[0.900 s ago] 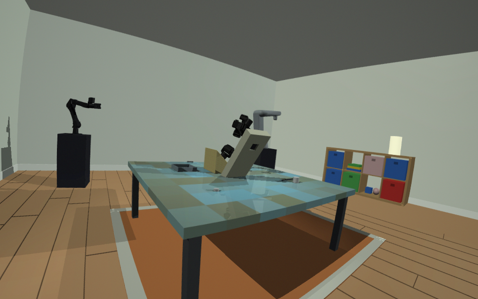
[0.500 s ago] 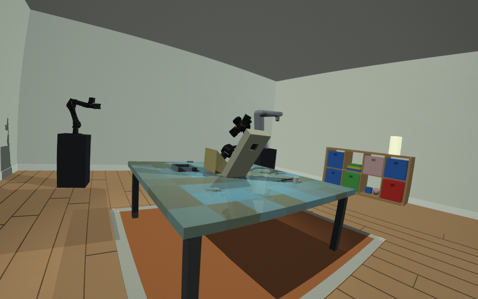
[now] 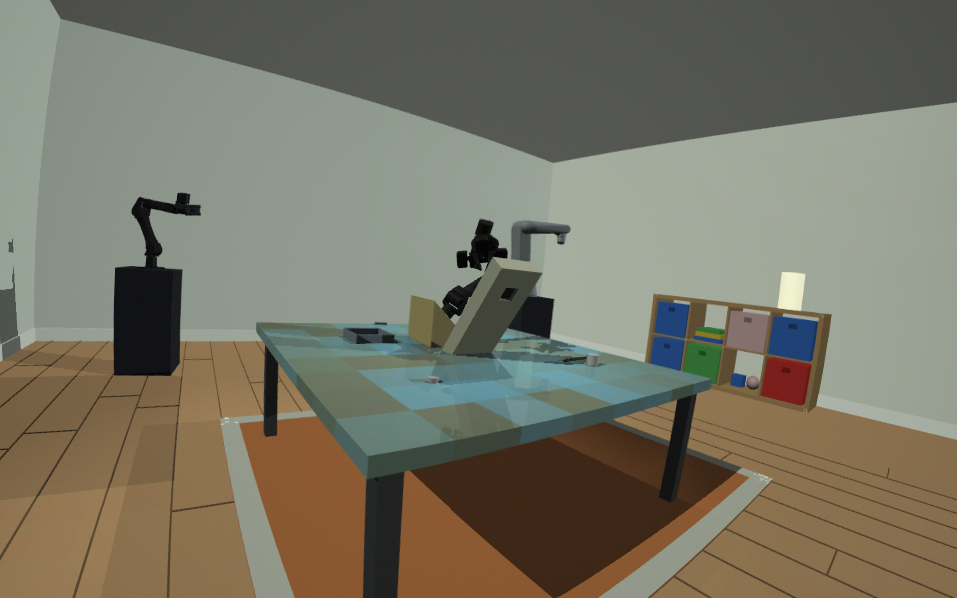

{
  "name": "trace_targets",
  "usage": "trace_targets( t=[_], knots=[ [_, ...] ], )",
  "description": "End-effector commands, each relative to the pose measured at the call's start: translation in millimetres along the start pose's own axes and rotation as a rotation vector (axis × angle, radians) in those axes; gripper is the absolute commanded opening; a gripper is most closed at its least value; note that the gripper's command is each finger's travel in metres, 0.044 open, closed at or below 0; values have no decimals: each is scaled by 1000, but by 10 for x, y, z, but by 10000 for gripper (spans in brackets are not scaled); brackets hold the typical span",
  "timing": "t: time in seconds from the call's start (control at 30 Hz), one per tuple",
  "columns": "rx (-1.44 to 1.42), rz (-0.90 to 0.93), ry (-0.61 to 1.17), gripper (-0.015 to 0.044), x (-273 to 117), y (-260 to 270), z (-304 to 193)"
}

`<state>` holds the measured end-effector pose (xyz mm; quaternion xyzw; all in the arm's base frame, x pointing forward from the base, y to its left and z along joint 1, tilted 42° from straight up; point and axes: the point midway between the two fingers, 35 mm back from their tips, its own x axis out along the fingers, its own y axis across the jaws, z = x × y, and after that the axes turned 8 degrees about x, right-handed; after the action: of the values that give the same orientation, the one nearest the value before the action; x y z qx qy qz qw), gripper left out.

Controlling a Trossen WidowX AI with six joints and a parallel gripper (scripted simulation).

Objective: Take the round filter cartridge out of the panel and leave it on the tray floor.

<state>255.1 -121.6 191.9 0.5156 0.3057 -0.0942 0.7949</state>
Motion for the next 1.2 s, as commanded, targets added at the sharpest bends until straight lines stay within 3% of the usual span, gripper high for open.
trace_targets(
  t=[0.0, 0.6, 1.17],
  knots=[
    [-482, 354, 167, 117, 286, 116, 84],
    [-482, 354, 168, 117, 289, 116, 84],
    [-487, 347, 173, 117, 541, 172, 34]
  ],
)
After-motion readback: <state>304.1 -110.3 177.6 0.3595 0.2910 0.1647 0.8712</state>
